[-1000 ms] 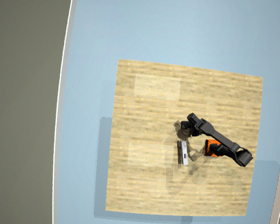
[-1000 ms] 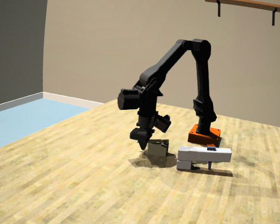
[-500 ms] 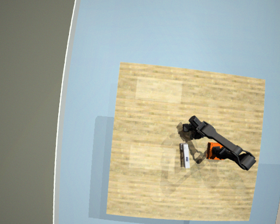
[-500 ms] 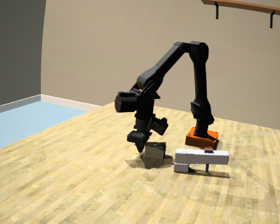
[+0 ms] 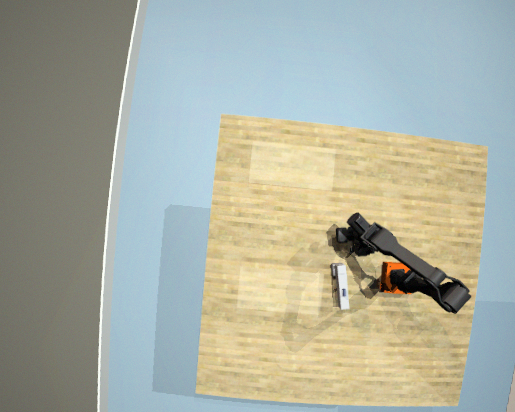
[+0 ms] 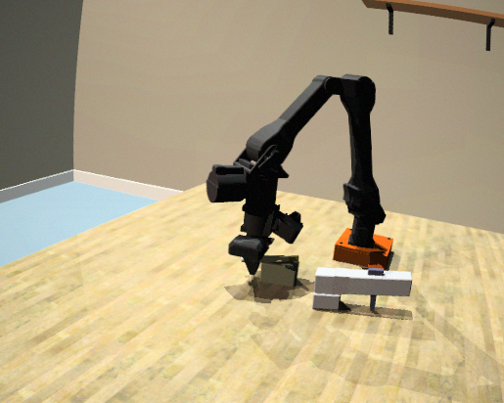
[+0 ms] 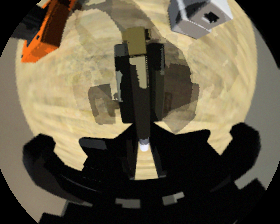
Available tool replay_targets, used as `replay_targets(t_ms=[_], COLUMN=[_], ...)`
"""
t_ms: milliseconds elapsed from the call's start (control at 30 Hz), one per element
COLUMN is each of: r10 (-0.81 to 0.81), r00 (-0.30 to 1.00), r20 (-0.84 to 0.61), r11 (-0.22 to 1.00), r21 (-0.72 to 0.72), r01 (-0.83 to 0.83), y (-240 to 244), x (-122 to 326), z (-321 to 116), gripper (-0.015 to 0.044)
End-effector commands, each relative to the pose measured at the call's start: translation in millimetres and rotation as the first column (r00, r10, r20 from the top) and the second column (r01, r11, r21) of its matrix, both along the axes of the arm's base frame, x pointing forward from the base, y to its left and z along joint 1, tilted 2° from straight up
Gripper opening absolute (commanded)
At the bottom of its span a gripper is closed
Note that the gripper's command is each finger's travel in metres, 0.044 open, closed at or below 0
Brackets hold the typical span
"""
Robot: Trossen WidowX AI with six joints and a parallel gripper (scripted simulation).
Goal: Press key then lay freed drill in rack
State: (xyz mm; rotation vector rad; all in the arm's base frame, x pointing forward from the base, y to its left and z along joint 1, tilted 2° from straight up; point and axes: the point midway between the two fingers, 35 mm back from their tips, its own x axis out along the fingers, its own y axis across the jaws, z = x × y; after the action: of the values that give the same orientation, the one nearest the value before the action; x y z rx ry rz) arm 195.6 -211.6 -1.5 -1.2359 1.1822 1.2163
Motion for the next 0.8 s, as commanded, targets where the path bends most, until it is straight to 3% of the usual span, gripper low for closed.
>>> replay_targets(t_ms=[0, 367, 767], r10=[0.002, 0.002, 0.0], r00=[1.0, 1.0, 1.0], r20=[-0.005, -0.005, 0.0], r11=[1.0, 1.0, 1.0], r21=[0.02, 0.02, 0.0], r01=[-0.002, -0.002, 0.0], y=[6.9, 7.0, 0.0], x=[-1.1, -1.1, 0.0], z=[-4.0, -4.0, -0.1], gripper=[0.0, 0.0, 0.0315])
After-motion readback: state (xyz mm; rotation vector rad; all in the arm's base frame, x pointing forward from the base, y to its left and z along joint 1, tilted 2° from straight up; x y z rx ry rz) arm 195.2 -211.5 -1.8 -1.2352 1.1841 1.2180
